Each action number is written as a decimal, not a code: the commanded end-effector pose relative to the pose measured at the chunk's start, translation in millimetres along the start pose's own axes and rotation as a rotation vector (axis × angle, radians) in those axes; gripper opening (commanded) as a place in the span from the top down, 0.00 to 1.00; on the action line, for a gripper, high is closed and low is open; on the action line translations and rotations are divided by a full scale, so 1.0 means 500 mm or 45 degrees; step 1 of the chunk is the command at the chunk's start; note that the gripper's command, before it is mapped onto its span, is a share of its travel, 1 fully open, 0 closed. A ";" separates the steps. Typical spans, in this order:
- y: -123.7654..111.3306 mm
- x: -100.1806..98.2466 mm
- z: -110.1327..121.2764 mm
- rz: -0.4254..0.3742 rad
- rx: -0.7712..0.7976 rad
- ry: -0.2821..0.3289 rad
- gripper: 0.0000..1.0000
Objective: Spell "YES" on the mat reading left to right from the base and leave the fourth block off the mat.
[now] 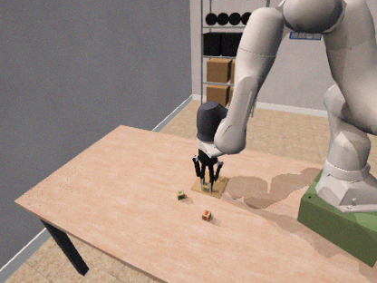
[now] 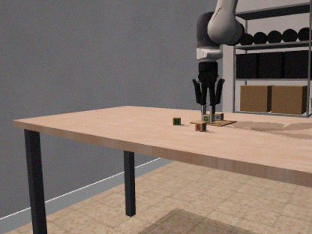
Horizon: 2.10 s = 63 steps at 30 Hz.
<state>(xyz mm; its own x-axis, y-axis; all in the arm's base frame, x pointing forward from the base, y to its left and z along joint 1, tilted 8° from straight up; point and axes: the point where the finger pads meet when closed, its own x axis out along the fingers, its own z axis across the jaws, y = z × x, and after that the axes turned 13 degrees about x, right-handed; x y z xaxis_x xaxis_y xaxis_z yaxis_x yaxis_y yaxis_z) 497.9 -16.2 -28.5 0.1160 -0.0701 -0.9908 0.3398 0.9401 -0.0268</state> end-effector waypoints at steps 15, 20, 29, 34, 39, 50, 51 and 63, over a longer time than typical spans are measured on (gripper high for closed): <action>0.000 0.007 0.000 0.000 -0.010 -0.001 0.84; 0.000 0.008 0.000 0.000 -0.010 -0.001 0.84; 0.000 0.008 0.000 0.000 -0.010 -0.001 0.84; 0.000 0.008 0.000 0.000 -0.010 -0.001 0.84; 0.000 0.008 0.000 0.000 -0.010 -0.001 0.84; 0.000 0.008 0.000 0.000 -0.010 -0.001 0.84; 0.000 0.008 0.000 0.000 -0.010 -0.001 0.84; 0.000 0.008 0.000 0.000 -0.010 -0.001 0.77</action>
<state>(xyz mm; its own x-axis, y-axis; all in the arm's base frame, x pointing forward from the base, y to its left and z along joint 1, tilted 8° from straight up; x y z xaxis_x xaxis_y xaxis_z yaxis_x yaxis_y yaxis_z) 497.1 -16.4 -32.4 0.1148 -0.0701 -0.9909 0.3398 0.9401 -0.0272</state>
